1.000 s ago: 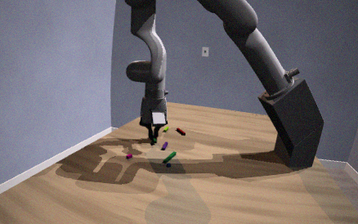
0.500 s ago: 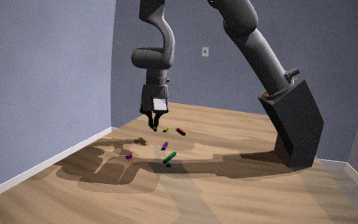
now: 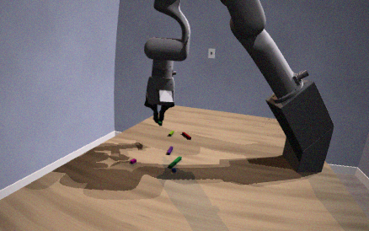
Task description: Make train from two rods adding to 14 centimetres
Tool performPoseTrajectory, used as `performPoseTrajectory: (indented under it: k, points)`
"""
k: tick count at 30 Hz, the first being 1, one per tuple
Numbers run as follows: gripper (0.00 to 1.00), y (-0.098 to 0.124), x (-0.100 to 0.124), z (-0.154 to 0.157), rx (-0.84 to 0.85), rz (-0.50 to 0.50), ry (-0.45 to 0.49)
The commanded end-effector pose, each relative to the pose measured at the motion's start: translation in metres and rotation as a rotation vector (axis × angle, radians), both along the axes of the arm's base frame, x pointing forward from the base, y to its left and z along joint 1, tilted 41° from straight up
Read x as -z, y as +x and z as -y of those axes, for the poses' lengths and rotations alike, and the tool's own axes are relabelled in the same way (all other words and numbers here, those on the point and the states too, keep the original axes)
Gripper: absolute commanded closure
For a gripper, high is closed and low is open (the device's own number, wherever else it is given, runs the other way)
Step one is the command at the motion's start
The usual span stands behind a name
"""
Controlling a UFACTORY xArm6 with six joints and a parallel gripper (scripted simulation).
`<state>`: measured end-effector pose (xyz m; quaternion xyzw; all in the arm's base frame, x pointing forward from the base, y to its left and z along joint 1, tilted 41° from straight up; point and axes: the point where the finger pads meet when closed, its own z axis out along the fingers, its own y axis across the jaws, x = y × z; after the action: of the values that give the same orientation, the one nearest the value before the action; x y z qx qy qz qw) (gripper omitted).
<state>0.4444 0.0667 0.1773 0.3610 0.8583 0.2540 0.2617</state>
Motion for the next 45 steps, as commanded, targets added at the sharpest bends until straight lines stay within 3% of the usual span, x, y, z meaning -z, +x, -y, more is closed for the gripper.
performPoseTrajectory:
  k: [1,12,15,24,45]
  points:
    - [0.96,-0.002,-0.005,0.001,-0.004,-0.034,-0.005]
    - [0.96,-0.002,-0.004,0.002,0.000,-0.035,-0.002]
    - [0.96,-0.014,0.010,0.018,0.125,-0.083,0.101]
    - [0.96,-0.035,0.031,0.039,0.338,-0.148,0.279]
    - [0.96,-0.036,0.034,0.041,0.359,-0.153,0.296]
